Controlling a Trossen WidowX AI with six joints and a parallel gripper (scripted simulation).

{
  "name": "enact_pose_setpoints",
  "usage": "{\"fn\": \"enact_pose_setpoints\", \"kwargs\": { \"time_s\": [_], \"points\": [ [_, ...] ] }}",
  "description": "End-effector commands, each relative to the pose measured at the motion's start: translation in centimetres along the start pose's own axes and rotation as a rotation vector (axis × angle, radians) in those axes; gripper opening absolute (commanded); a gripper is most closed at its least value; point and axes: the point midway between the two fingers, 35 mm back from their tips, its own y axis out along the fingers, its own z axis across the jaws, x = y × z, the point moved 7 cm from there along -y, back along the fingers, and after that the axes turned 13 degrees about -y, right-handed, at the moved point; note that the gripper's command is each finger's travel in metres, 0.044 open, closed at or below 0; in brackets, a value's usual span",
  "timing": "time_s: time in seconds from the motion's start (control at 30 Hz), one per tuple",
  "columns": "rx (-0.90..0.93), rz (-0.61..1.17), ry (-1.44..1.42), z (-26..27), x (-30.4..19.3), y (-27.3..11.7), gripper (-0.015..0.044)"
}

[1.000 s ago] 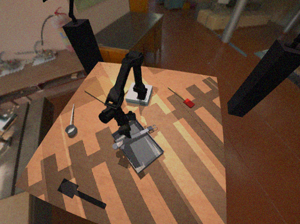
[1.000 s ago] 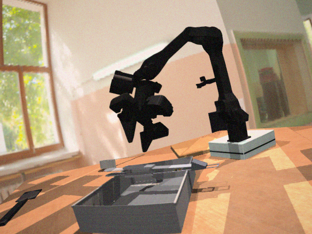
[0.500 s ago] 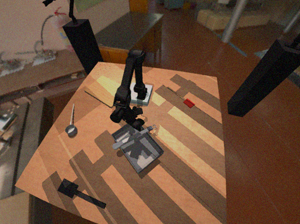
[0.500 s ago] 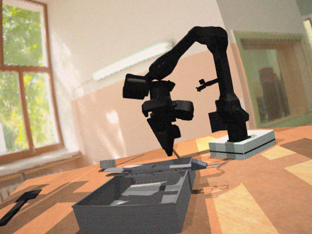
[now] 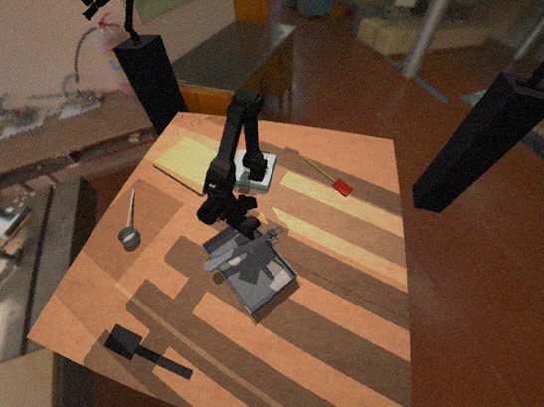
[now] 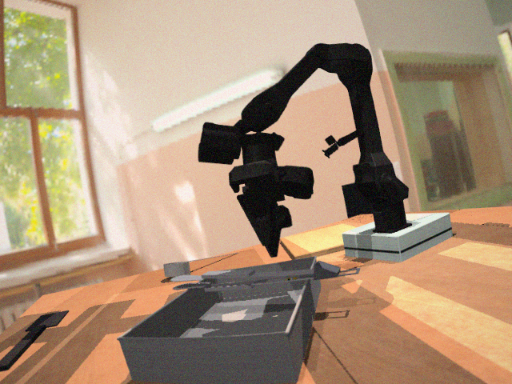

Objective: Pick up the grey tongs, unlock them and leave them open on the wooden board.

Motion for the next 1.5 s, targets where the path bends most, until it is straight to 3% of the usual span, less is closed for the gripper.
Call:
{"fn": "enact_pose_setpoints", "kwargs": {
  "time_s": [0.0,1.47],
  "points": [
    [0.002,-0.007,0.002,0.1,-0.1,0.8,0.0260],
    [-0.001,-0.007,0.002,0.0,0.1,7.8,0.0260]
  ]
}}
